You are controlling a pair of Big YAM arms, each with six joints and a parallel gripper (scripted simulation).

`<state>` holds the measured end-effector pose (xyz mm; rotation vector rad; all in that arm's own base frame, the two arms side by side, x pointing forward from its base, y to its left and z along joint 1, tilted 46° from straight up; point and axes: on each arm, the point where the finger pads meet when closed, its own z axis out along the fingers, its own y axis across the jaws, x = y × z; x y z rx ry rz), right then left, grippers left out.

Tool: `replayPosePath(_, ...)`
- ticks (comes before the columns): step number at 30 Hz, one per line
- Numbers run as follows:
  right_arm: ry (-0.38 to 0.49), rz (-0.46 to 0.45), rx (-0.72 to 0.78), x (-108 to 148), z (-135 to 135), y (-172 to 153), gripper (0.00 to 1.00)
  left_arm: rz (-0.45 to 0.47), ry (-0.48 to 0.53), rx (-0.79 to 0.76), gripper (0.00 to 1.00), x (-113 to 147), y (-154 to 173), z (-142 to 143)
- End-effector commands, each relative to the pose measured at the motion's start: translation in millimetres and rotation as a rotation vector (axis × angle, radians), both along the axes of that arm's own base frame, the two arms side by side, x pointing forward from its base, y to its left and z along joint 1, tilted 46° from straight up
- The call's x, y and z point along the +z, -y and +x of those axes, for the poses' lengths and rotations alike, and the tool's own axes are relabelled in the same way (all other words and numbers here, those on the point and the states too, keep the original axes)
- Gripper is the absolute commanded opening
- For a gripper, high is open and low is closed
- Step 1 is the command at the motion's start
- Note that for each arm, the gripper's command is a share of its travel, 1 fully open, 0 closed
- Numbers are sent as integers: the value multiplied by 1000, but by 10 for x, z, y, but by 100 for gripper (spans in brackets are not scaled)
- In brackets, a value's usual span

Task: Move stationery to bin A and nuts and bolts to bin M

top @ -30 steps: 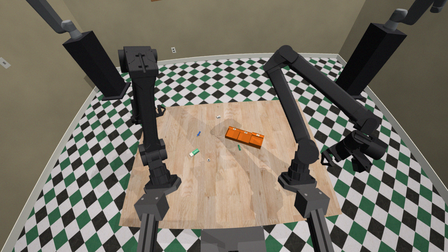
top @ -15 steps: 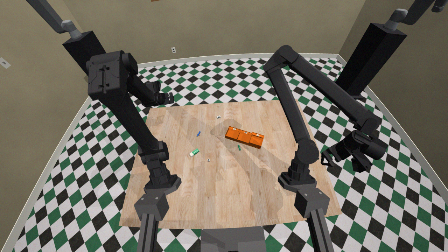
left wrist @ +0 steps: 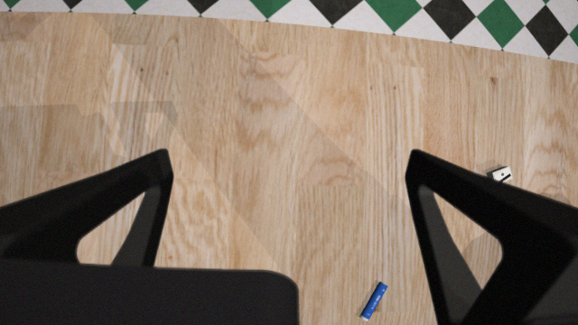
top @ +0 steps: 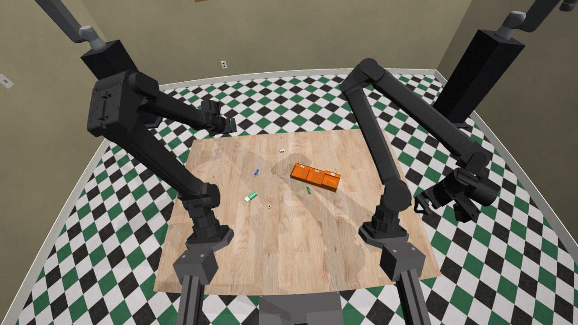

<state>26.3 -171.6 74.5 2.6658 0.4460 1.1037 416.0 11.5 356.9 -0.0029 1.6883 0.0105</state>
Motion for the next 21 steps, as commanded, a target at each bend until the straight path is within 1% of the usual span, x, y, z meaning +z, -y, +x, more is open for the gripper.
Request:
replayPosePath(1,-7,-6,-23,84,-95,117,100,-63,-44,-25,100,-92,225,109)
replayPosePath(2,-7,-6,-23,84,-95,117,100,-63,-38,-25,100,-183,245,100)
replayPosePath(3,-7,-6,-23,84,-95,117,100,-92,-61,-33,100,-24,309,145)
replayPosePath(4,-7,-6,-23,84,-95,117,100,-121,-102,-40,100,-81,372,154)
replayPosePath(5,-7,-6,-23,84,-95,117,100,-124,-106,-41,100,-142,435,164)
replayPosePath(7,-7,-6,-23,84,-95,117,100,-124,-106,-41,100,-142,435,164)
replayPosePath(9,-7,-6,-23,84,-95,117,100,-172,-191,-51,100,-256,564,169)
replayPosePath(10,-7,-6,-23,84,-95,117,100,-172,-192,-51,100,-317,628,171)
replayPosePath(11,-7,-6,-23,84,-95,117,100,-167,-232,-47,100,-619,682,112)
replayPosePath(12,-7,-6,-23,84,-95,117,100,-171,-207,-50,100,-630,748,129)
replayPosePath(14,-7,-6,-23,84,-95,117,100,-171,-208,-50,100,-670,787,127)
replayPosePath(15,-7,-6,-23,84,-95,117,100,-193,-240,-53,100,-537,861,166)
replayPosePath(16,-7,-6,-23,84,-95,117,100,-209,-278,-55,100,-594,926,157)
replayPosePath(17,-7,-6,-23,84,-95,117,100,-209,-278,-55,100,-653,990,148)
replayPosePath(18,-7,-6,-23,84,-95,117,100,-199,-319,-49,100,-956,1032,61)
replayPosePath(19,-7,-6,-23,84,-95,117,100,-223,-327,-54,100,-767,1118,123)
replayPosePath(20,-7,-6,-23,84,-95,117,100,-233,-359,-54,100,-823,1182,106)
replayPosePath(21,-7,-6,-23,84,-95,117,100,-233,-360,-54,100,-881,1246,88)
